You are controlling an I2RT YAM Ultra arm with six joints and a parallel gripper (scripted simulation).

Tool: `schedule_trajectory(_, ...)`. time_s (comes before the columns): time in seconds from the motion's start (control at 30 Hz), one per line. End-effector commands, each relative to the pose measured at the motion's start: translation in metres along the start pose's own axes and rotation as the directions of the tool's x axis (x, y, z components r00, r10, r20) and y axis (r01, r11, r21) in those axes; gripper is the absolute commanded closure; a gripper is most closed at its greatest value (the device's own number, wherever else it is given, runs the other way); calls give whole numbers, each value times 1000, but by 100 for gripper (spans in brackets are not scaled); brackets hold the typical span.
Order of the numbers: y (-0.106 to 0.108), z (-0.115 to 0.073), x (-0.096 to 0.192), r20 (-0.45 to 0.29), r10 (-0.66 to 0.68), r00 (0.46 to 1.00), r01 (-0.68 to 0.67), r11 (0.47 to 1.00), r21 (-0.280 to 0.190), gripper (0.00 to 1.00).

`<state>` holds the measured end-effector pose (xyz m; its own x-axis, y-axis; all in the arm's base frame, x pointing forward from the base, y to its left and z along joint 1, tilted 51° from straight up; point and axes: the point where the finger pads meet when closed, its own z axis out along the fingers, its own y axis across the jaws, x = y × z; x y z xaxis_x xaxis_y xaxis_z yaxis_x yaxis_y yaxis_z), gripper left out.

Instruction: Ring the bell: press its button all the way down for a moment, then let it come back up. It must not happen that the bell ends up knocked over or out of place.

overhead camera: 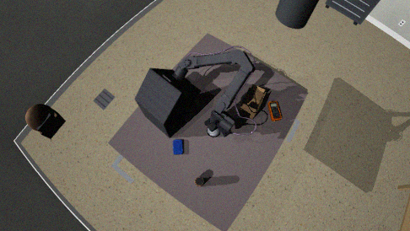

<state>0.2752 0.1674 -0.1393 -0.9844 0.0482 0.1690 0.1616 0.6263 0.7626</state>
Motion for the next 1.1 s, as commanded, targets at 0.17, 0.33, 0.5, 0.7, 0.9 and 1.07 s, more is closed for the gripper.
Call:
schedule_trajectory(0.17,5,0,-19,40,-37,998,38,999,-11,100)
schedule_trajectory(0.33,5,0,-19,40,-37,998,38,999,-11,100)
schedule_trajectory(0.5,5,0,-19,40,-37,998,38,999,-11,100)
schedule_trajectory(0.7,5,0,-19,40,-37,998,38,999,-11,100)
schedule_trajectory(0.9,4,3,-17,34,-36,999,36,999,-9,100)
schedule_trajectory(1.07,4,5,-18,36,-34,999,35,999,-9,100)
